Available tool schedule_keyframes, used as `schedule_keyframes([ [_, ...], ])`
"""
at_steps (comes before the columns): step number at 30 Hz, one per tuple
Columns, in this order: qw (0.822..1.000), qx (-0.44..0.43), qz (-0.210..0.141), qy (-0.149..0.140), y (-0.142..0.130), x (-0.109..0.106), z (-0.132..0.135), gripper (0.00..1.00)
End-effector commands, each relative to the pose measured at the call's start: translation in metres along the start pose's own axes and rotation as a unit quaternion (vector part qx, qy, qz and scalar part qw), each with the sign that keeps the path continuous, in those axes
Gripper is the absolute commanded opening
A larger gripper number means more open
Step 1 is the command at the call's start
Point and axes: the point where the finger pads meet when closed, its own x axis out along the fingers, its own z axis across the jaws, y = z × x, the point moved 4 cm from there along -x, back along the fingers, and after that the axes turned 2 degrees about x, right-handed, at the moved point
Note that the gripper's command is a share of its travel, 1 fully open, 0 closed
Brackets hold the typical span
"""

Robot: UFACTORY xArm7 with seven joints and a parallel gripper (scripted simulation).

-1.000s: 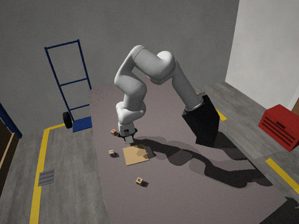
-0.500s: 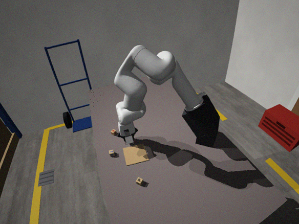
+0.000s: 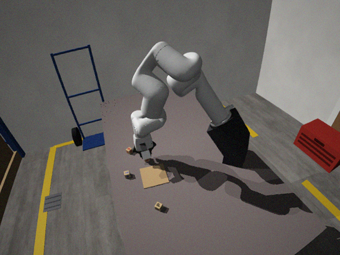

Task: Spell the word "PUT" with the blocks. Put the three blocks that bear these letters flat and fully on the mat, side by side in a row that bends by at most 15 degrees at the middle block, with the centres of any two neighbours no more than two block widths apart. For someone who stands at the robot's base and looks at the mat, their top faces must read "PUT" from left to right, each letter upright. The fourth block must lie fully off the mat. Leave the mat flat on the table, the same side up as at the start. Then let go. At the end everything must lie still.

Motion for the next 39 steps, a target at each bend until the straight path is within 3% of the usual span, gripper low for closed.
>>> schedule_keyframes([
  [1, 1.000, 0.000, 0.000, 0.000, 0.000, -0.024, 0.001, 0.47],
  [6, 1.000, 0.000, 0.000, 0.000, 0.000, -0.046, 0.001, 0.47],
  [17, 1.000, 0.000, 0.000, 0.000, 0.000, -0.059, 0.001, 0.47],
  [18, 1.000, 0.000, 0.000, 0.000, 0.000, -0.059, 0.001, 1.00],
  [39, 1.000, 0.001, 0.000, 0.000, 0.000, -0.059, 0.001, 1.00],
])
